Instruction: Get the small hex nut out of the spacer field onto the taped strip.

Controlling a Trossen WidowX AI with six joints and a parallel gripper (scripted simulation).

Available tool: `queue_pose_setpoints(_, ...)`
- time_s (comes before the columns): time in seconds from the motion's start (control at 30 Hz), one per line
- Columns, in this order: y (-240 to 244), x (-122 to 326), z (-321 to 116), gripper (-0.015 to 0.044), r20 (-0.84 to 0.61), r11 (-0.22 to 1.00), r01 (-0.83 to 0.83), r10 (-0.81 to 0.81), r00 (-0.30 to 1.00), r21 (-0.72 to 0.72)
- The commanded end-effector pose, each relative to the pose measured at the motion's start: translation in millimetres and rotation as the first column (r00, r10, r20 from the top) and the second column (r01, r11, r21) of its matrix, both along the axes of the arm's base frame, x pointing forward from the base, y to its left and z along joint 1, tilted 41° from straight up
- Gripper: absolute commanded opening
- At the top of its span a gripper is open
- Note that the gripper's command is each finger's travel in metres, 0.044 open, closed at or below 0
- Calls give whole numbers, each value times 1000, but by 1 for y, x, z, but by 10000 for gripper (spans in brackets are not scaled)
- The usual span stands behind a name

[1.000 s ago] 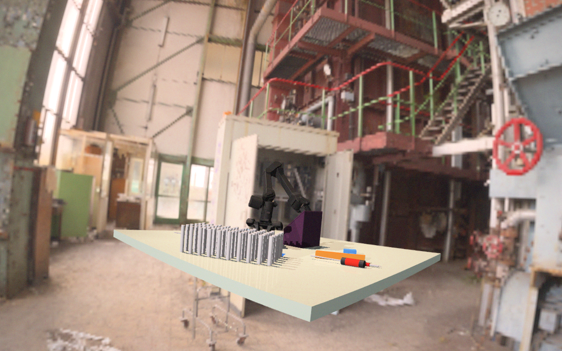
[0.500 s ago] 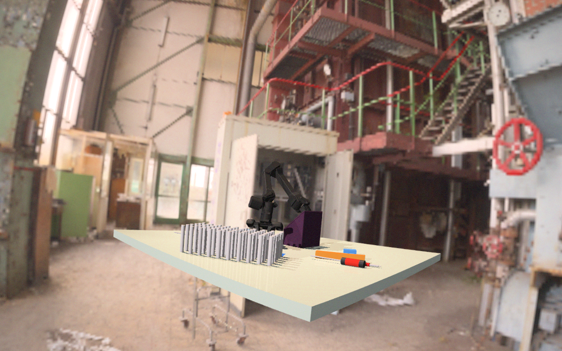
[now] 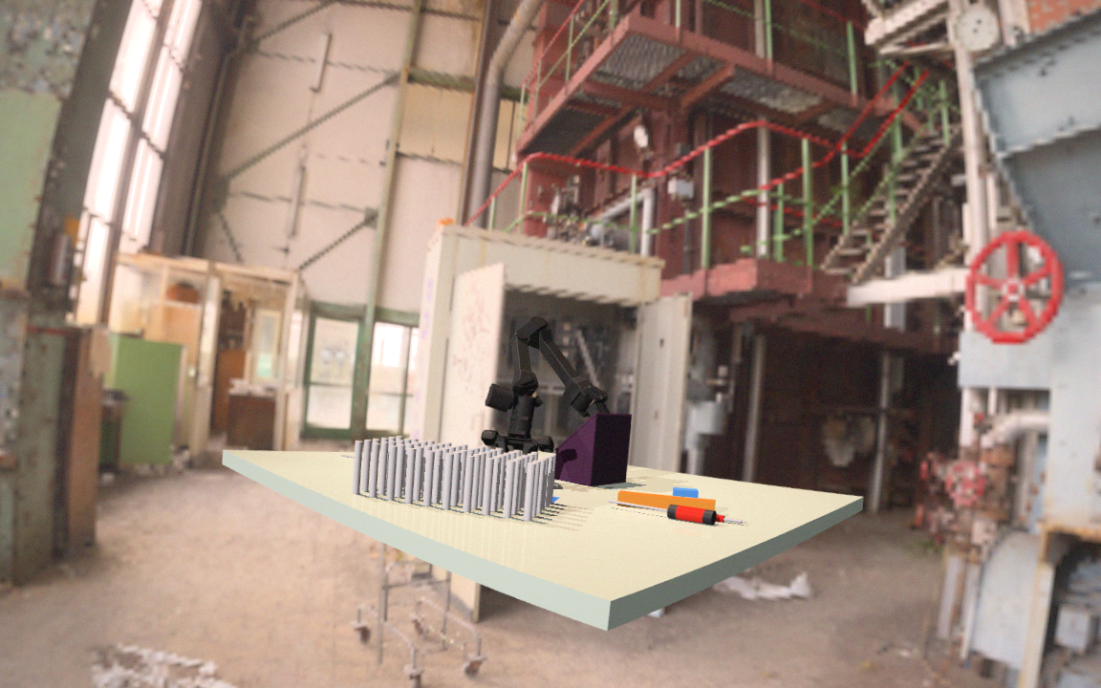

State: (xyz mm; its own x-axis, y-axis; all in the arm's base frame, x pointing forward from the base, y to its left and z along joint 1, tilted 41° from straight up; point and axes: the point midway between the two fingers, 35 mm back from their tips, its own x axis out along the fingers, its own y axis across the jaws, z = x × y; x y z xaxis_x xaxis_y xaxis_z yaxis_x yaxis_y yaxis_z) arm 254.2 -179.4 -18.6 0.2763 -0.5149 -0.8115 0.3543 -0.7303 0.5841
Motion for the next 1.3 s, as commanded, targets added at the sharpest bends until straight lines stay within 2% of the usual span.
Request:
queue_pose_setpoints(0.0,0,5,-1,0,5,1000,1,-2,1000,0)
queue_pose_setpoints(1.27,5,29,-8,0,8,1000,3,-3,1000,1)
